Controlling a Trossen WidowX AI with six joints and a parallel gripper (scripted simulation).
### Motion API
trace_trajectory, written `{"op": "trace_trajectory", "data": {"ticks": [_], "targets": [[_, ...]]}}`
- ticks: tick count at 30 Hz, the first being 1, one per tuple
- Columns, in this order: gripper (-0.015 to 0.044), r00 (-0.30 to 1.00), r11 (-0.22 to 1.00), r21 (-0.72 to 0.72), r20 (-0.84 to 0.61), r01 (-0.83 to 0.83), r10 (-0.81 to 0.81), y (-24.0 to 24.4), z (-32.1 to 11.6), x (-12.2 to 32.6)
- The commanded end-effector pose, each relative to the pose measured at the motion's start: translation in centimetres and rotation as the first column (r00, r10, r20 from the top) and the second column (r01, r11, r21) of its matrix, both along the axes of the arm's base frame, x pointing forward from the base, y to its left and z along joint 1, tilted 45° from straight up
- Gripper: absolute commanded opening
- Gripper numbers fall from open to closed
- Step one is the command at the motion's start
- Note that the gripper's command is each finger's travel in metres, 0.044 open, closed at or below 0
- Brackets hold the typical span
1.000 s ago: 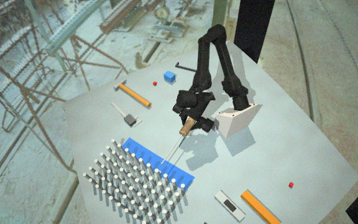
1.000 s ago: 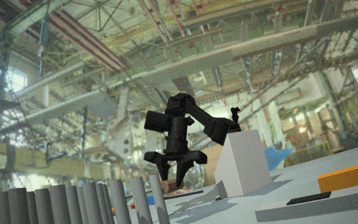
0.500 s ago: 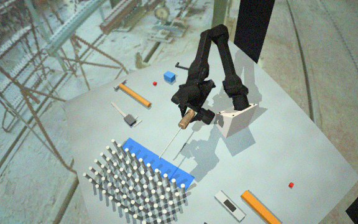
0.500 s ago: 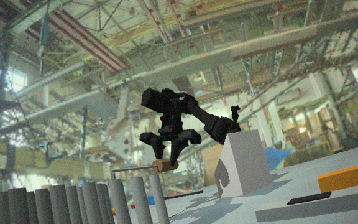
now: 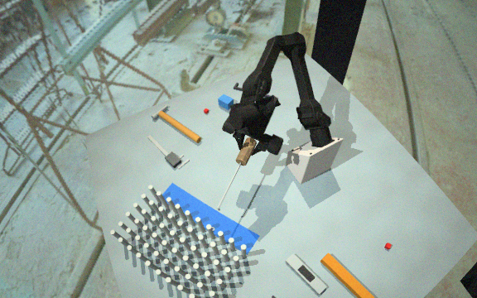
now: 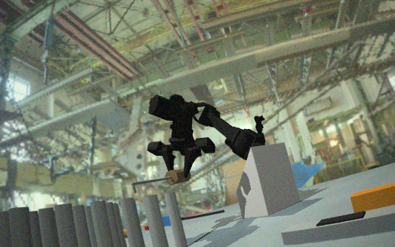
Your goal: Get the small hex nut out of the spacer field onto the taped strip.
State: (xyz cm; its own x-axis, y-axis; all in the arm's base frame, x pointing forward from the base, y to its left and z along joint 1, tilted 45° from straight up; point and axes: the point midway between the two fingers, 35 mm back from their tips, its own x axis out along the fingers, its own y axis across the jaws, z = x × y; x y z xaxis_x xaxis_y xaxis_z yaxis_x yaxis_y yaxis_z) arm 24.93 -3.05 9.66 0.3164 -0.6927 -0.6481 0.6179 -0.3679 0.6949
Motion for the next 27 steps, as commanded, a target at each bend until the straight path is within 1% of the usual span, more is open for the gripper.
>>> {"op": "trace_trajectory", "data": {"ticks": [1,14,27], "targets": [[0.0,0.998,0.999,0.011,-0.056,-0.032,0.033,-0.6,1.1,0.6],[0.0,0.941,0.986,0.066,-0.295,-0.153,0.166,-4.2,4.7,1.5],[0.0,0.832,0.944,0.151,-0.445,-0.295,0.331,-8.4,8.9,1.0]]}}
